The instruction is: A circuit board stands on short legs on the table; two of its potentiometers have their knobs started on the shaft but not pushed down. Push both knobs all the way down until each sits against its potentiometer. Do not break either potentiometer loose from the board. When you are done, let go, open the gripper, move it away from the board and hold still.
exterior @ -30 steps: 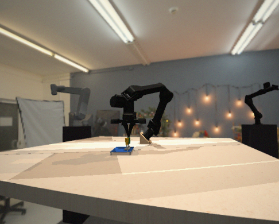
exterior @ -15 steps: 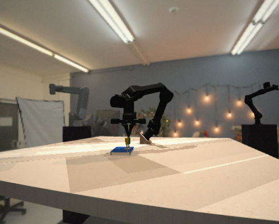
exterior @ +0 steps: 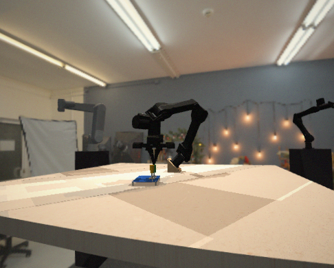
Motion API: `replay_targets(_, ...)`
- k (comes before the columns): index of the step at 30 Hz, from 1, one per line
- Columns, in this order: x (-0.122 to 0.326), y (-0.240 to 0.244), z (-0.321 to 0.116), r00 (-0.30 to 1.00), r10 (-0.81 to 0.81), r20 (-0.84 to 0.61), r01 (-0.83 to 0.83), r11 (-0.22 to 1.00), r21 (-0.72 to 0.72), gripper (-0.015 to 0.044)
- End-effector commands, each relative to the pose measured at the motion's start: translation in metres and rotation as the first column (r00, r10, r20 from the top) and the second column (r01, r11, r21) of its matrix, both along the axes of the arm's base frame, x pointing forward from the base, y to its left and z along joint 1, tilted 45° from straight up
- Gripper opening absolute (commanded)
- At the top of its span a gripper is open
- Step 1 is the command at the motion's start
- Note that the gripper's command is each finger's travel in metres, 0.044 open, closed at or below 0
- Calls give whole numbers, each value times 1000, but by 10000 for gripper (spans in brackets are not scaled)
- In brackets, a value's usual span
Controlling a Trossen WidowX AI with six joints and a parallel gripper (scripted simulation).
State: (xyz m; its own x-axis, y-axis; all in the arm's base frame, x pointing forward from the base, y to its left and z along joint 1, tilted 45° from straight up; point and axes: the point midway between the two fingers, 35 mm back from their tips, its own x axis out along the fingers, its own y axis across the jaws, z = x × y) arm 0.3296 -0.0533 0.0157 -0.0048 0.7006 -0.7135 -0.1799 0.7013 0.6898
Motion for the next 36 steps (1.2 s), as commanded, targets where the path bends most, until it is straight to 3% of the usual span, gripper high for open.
replay_targets(1,2,12,-9,1000,24,-5,-24,1000,6,0)
replay_targets(36,2,16,-12,1000,24,-5,-24,1000,6,0)
